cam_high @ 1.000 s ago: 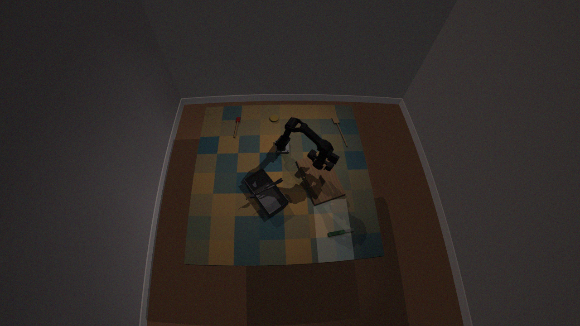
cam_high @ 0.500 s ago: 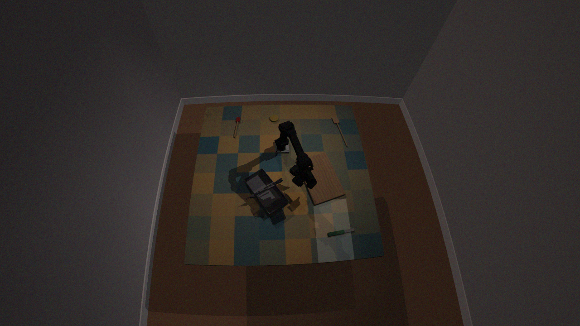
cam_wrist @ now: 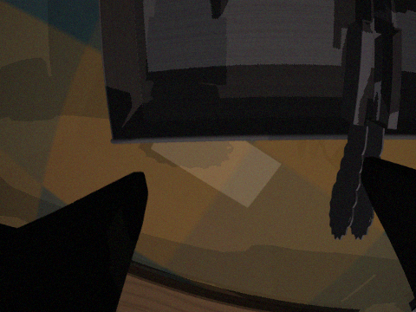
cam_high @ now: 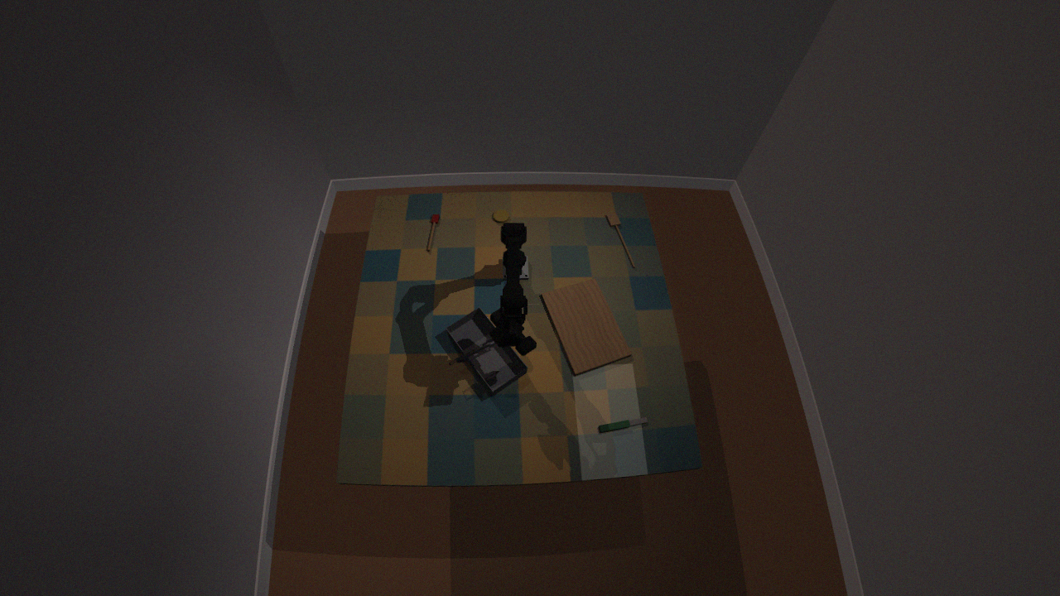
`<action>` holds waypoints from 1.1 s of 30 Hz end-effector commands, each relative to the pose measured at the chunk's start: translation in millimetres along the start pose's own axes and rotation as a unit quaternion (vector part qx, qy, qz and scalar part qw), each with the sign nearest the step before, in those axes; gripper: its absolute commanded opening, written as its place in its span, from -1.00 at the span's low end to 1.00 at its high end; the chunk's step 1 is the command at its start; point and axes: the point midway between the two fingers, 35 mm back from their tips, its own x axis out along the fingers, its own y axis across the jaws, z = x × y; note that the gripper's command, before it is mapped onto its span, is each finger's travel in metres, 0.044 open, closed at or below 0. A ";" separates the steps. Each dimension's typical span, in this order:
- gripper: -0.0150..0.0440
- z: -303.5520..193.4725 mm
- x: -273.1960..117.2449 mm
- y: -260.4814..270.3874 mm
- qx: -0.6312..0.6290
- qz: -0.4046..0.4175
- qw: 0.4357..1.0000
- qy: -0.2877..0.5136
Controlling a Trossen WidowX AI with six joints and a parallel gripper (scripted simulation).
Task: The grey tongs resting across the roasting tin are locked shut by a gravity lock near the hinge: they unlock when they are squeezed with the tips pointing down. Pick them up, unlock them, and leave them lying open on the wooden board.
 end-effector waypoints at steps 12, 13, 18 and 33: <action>1.00 48.8 7.7 -65.7 0.030 -0.054 0.998 0.028; 1.00 48.8 7.7 -65.7 0.030 -0.054 0.998 0.028; 1.00 48.9 8.5 -65.7 0.030 -0.054 0.998 0.028; 1.00 48.9 31.5 -67.0 0.030 -0.054 0.998 0.028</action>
